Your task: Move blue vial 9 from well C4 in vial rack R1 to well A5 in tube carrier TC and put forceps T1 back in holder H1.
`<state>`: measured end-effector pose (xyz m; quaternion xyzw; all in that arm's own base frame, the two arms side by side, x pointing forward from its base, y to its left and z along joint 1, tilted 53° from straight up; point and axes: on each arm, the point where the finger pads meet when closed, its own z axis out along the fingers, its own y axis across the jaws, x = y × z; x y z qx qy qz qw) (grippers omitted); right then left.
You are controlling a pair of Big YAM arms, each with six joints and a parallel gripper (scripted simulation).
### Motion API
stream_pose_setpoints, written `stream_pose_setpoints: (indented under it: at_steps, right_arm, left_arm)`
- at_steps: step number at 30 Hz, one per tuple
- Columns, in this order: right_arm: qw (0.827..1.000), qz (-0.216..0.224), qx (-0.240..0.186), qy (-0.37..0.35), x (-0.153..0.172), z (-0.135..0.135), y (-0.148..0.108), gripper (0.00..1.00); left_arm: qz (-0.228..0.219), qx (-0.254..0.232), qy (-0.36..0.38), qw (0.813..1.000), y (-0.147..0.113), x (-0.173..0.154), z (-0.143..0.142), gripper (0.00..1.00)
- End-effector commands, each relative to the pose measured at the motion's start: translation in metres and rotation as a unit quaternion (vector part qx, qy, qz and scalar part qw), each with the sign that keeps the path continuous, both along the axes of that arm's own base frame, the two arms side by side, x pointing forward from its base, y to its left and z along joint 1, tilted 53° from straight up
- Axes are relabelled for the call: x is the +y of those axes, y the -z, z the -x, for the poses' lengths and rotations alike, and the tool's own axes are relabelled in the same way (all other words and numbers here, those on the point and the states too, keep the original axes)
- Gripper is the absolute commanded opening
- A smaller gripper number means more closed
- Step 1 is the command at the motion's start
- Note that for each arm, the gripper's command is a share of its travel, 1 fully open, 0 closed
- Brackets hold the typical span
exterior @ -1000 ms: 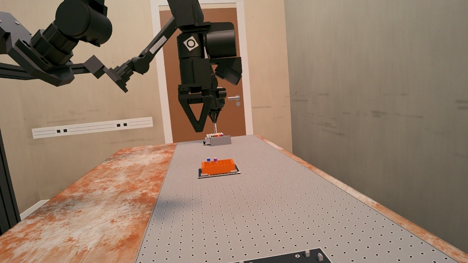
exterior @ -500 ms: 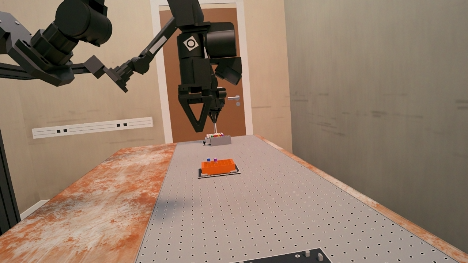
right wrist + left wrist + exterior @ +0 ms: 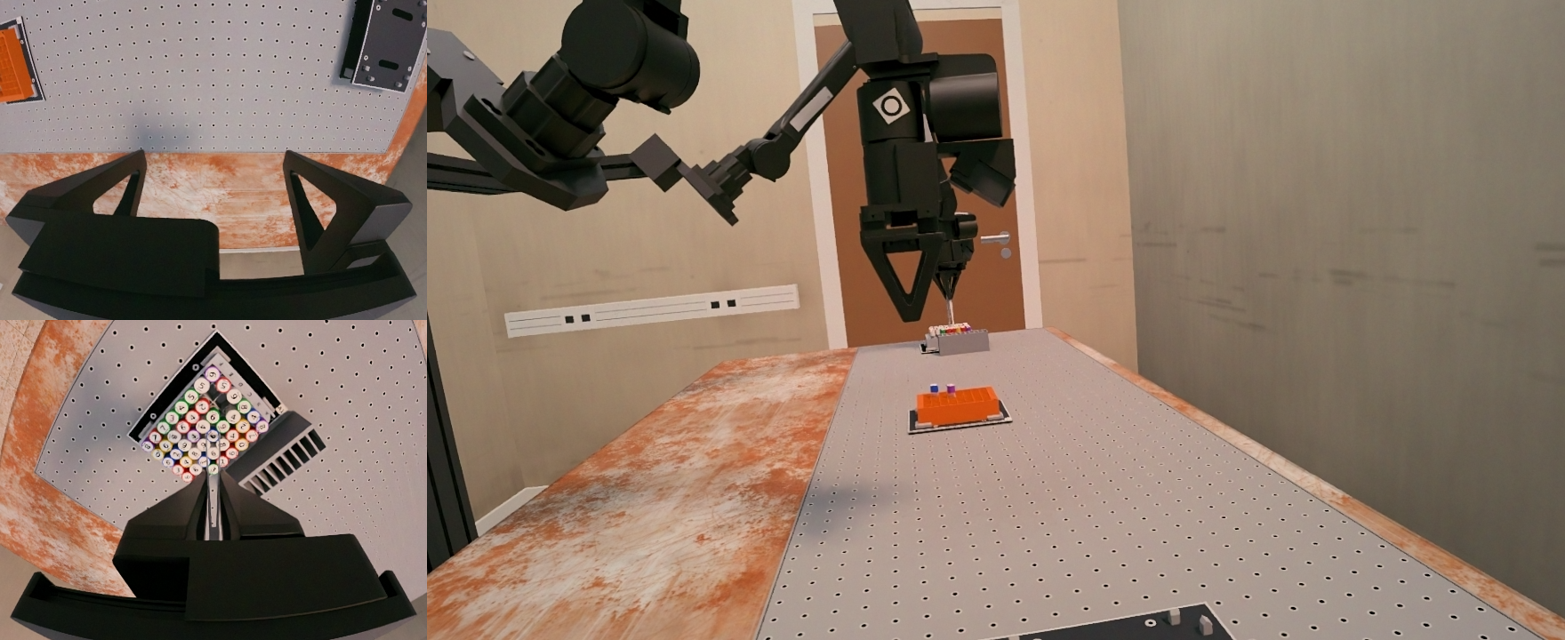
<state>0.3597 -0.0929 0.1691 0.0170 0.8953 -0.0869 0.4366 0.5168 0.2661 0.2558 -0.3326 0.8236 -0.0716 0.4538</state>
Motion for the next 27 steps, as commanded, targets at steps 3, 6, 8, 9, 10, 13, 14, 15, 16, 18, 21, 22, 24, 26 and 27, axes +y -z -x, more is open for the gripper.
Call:
stream_pose_setpoints:
  at_steps: [3, 6, 8, 9, 10, 13, 14, 15, 16, 18, 21, 22, 24, 26, 27]
  right_arm:
    - [1.000, 0.006, -0.005, 0.000, -0.002, -0.002, -0.006, 1.00]
    - [1.000, 0.006, -0.005, 0.000, -0.002, -0.002, -0.006, 1.00]
    - [1.000, 0.006, -0.005, 0.000, -0.002, -0.002, -0.006, 1.00]
    - [1.000, 0.006, -0.005, 0.000, -0.002, -0.002, -0.006, 1.00]
    - [1.000, 0.006, -0.005, 0.000, -0.002, -0.002, -0.006, 1.00]
    - [1.000, 0.006, -0.005, 0.000, -0.002, -0.002, -0.006, 1.00]
    - [1.000, 0.006, -0.005, 0.000, -0.002, -0.002, -0.006, 1.00]
    - [1.000, 0.006, -0.005, 0.000, -0.002, -0.002, -0.006, 1.00]
    - [1.000, 0.006, -0.005, 0.000, -0.002, -0.002, -0.006, 1.00]
    - [1.000, 0.006, -0.005, 0.000, -0.002, -0.002, -0.006, 1.00]
    - [1.000, 0.006, -0.005, 0.000, -0.002, -0.002, -0.006, 1.00]
    - [1.000, 0.006, -0.005, 0.000, -0.002, -0.002, -0.006, 1.00]
    - [1.000, 0.006, -0.005, 0.000, -0.002, -0.002, -0.006, 1.00]
    - [1.000, 0.006, -0.005, 0.000, -0.002, -0.002, -0.006, 1.00]
    - [1.000, 0.006, -0.005, 0.000, -0.002, -0.002, -0.006, 1.00]
  left_arm:
    - [-0.004, -0.018, 0.001, 1.000, -0.015, 0.003, -0.015, 0.09]
    - [-0.004, -0.018, 0.001, 1.000, -0.015, 0.003, -0.015, 0.09]
    - [-0.004, -0.018, 0.001, 1.000, -0.015, 0.003, -0.015, 0.09]
    - [-0.004, -0.018, 0.001, 1.000, -0.015, 0.003, -0.015, 0.09]
    - [-0.004, -0.018, 0.001, 1.000, -0.015, 0.003, -0.015, 0.09]
    - [-0.004, -0.018, 0.001, 1.000, -0.015, 0.003, -0.015, 0.09]
    - [-0.004, -0.018, 0.001, 1.000, -0.015, 0.003, -0.015, 0.09]
    - [-0.004, -0.018, 0.001, 1.000, -0.015, 0.003, -0.015, 0.09]
    - [-0.004, -0.018, 0.001, 1.000, -0.015, 0.003, -0.015, 0.09]
    - [-0.004, -0.018, 0.001, 1.000, -0.015, 0.003, -0.015, 0.09]
    - [-0.004, -0.018, 0.001, 1.000, -0.015, 0.003, -0.015, 0.09]
    - [-0.004, -0.018, 0.001, 1.000, -0.015, 0.003, -0.015, 0.09]
    - [-0.012, -0.028, -0.001, 1.000, -0.029, 0.004, -0.010, 0.09]
    - [-0.021, -0.039, -0.005, 0.999, -0.044, 0.007, -0.003, 0.09]
    - [-0.023, -0.039, -0.007, 0.999, -0.046, 0.009, -0.001, 0.09]
